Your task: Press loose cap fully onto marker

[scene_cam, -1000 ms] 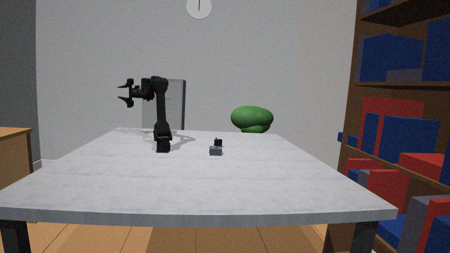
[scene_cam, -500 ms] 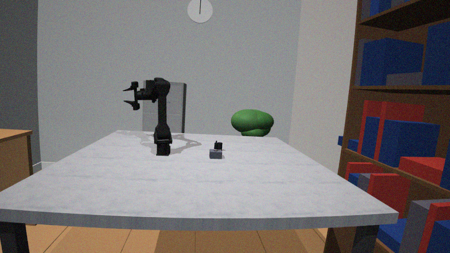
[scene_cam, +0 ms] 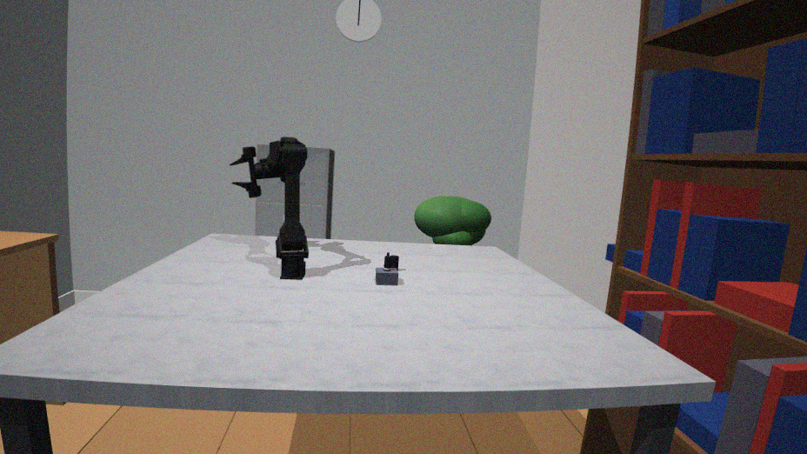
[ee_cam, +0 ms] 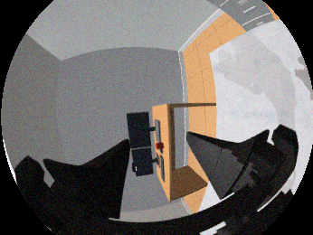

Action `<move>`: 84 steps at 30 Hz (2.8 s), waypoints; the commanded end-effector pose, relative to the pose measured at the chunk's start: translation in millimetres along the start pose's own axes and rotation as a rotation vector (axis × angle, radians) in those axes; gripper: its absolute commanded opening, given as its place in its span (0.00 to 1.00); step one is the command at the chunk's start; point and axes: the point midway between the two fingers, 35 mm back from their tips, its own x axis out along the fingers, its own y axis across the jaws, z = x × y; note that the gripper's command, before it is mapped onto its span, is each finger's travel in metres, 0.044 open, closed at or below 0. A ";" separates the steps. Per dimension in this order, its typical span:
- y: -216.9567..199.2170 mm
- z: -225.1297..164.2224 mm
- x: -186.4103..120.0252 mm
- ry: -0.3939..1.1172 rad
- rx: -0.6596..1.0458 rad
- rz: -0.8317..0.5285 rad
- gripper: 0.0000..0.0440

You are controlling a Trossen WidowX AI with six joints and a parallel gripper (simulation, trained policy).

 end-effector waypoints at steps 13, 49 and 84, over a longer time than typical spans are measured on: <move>-9.1 19.0 -34.1 -0.079 0.039 -0.095 0.74; -39.6 46.3 -123.4 -0.242 0.149 -0.307 0.74; -81.5 57.3 -224.5 -0.388 0.267 -0.504 0.74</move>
